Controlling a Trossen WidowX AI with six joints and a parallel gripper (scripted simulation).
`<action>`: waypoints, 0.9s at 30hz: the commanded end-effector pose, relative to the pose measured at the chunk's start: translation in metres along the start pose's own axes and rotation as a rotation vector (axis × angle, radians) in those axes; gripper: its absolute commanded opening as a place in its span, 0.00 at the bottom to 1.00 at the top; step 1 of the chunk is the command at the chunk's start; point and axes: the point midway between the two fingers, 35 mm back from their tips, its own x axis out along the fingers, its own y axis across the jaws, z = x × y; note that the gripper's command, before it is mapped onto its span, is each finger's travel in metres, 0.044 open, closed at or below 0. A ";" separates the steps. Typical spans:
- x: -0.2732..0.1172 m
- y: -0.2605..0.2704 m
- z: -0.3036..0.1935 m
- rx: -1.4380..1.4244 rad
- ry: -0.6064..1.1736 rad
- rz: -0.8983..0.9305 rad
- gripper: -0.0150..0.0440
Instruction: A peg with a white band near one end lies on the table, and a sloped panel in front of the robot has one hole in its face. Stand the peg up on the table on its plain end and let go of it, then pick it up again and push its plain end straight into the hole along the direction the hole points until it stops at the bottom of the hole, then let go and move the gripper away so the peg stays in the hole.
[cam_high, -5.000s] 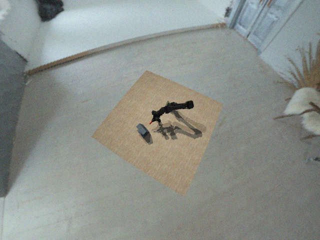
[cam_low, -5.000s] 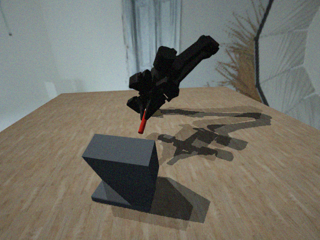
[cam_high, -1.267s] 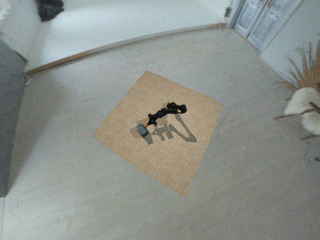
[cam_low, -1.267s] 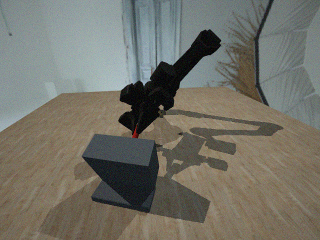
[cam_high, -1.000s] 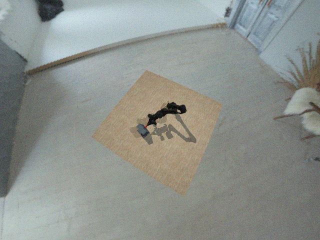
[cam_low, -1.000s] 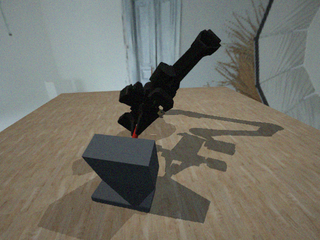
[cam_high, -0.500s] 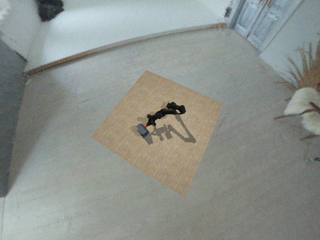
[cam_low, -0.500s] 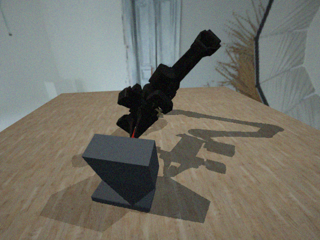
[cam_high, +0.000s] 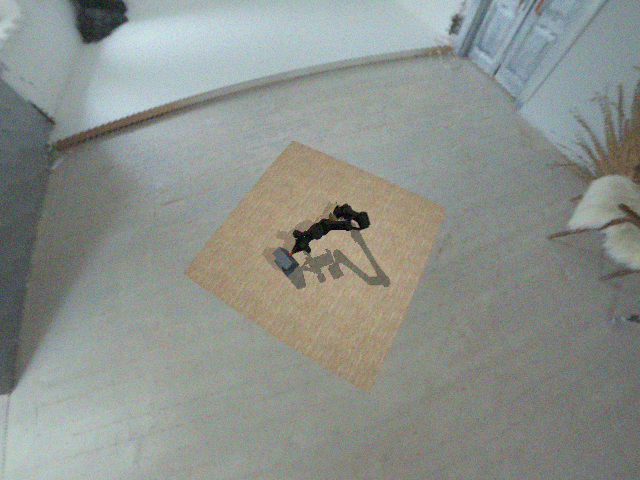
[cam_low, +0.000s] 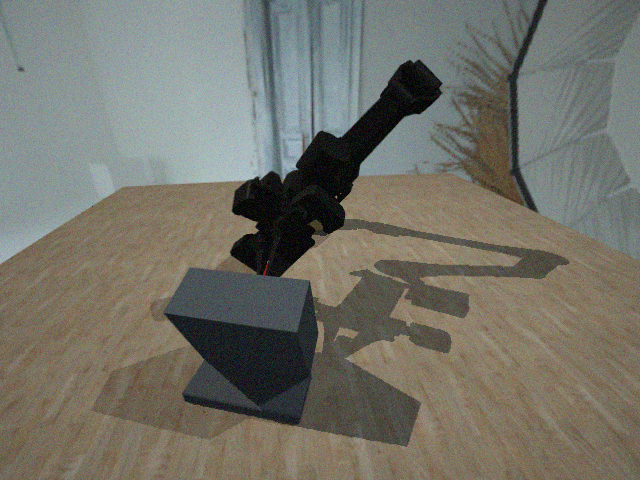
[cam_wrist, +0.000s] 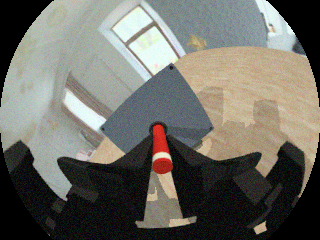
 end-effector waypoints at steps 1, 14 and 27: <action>0.004 -0.001 0.001 0.005 -0.003 -0.002 0.25; 0.009 -0.001 0.001 0.005 -0.003 -0.002 0.25; 0.008 0.000 0.000 0.000 0.000 0.000 0.39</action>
